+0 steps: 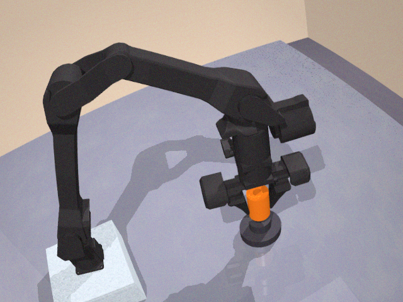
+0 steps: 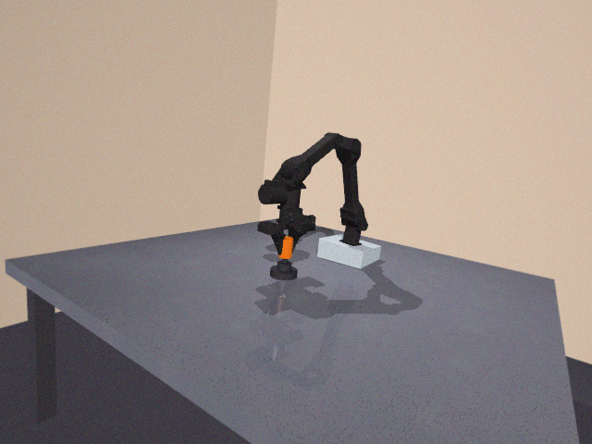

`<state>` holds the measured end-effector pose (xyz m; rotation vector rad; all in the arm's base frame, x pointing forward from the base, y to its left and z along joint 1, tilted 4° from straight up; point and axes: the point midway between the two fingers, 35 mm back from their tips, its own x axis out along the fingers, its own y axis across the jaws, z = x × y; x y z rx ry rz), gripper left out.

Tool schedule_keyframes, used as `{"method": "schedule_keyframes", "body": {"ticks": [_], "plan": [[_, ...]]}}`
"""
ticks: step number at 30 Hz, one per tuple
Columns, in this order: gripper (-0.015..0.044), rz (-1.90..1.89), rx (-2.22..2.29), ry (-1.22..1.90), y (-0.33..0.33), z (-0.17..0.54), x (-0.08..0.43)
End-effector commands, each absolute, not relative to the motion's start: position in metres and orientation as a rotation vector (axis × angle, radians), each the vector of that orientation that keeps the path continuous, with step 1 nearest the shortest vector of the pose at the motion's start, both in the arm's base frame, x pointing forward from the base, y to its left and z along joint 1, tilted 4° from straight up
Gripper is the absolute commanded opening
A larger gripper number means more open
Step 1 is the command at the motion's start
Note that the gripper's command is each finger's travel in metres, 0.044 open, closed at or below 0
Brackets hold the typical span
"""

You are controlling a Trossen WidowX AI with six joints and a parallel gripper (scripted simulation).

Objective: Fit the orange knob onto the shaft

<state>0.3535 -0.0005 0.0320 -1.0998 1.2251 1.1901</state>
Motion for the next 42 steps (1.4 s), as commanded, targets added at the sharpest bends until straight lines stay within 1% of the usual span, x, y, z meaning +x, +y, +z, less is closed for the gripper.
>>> {"method": "schedule_keyframes", "body": {"ticks": [1, 5, 11, 42], "plan": [[0.0, 1.189, -1.107, 1.224, -0.0011, 0.0354, 0.3523], [0.0, 1.208, -1.126, 1.212, -0.001, 0.0368, 0.3514], [0.0, 1.341, -1.26, 1.118, -0.0006, 0.0384, 0.3486], [0.0, 1.34, -1.26, 1.118, -0.001, 0.0325, 0.3536]]}}
